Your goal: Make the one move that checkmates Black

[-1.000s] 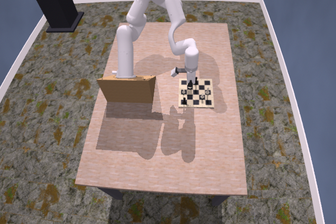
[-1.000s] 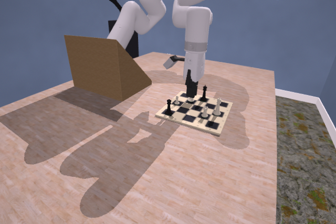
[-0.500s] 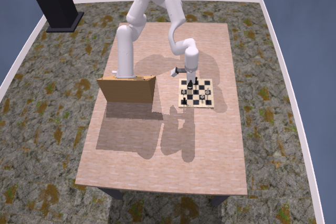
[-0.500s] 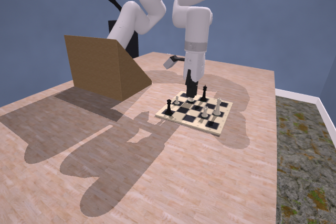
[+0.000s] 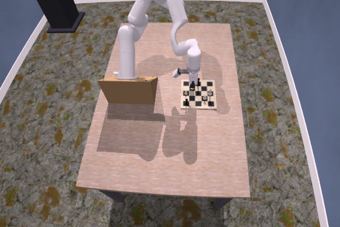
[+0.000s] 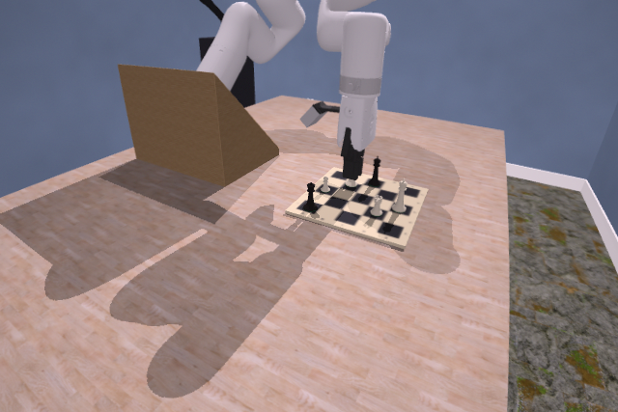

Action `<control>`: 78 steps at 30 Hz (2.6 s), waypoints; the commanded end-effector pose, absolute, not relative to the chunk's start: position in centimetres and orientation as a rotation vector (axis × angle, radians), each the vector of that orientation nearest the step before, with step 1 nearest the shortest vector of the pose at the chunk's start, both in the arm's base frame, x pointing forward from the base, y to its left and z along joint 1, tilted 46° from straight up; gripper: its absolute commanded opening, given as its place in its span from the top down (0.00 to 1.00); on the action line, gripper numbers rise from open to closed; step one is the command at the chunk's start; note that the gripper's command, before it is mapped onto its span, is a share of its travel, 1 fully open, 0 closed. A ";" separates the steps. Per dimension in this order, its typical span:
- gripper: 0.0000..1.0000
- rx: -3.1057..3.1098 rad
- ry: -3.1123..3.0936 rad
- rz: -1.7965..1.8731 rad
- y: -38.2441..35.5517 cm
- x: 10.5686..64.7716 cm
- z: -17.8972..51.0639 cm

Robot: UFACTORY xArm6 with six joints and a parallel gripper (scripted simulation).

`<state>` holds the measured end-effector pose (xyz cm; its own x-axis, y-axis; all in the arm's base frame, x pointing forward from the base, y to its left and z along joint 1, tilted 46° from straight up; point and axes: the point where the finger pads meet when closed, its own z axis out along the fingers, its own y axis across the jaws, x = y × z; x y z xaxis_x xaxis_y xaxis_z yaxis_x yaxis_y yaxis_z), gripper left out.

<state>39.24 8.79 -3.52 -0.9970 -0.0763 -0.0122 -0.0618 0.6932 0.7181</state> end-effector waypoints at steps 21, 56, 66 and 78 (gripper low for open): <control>1.00 0.117 -2.877 -1.218 8.9 39.4 -3.7; 1.00 0.117 -2.877 -1.217 9.0 39.3 -3.8; 0.92 0.117 -2.877 -1.217 9.0 39.3 -3.8; 0.66 0.117 -2.877 -1.217 9.0 39.3 -3.8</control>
<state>39.23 9.10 -3.82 -0.9970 -0.0763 -0.0122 -0.0618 0.6932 0.7181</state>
